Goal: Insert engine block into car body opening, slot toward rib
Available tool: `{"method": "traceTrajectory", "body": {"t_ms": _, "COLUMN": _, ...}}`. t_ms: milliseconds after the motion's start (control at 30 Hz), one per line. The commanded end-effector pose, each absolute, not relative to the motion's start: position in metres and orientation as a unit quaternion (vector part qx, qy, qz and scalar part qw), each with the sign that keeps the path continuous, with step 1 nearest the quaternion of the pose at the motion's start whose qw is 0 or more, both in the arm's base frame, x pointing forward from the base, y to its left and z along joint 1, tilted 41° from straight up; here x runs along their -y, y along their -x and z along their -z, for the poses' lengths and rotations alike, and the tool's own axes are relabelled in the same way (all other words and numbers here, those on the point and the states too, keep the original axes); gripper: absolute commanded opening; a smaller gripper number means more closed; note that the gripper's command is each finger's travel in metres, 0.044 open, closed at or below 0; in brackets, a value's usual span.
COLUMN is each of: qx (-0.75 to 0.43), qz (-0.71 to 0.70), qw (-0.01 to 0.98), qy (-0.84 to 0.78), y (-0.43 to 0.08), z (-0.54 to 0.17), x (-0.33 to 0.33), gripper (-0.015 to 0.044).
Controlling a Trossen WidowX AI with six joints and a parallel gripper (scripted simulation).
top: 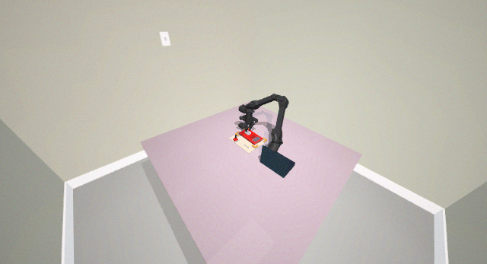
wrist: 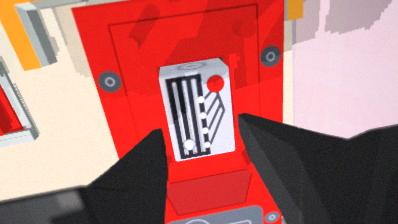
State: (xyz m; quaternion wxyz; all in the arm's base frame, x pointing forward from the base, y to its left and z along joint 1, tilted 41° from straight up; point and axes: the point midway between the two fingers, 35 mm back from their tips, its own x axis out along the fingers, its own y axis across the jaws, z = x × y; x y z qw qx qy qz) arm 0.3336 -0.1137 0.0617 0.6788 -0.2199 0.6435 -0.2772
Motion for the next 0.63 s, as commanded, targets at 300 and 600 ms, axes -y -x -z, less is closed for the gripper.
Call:
{"method": "traceTrajectory", "body": {"t_ms": 300, "qx": -0.642, "qz": 0.280, "qw": 0.679, "qy": 0.220, "y": -0.3341, "z": -0.0632, "x": 0.1141, "gripper": 0.0000}}
{"method": "traceTrajectory", "body": {"t_ms": 600, "qx": -0.642, "qz": 0.280, "qw": 0.679, "qy": 0.220, "y": -0.3341, "z": -0.0632, "x": 0.1141, "gripper": 0.0000}}
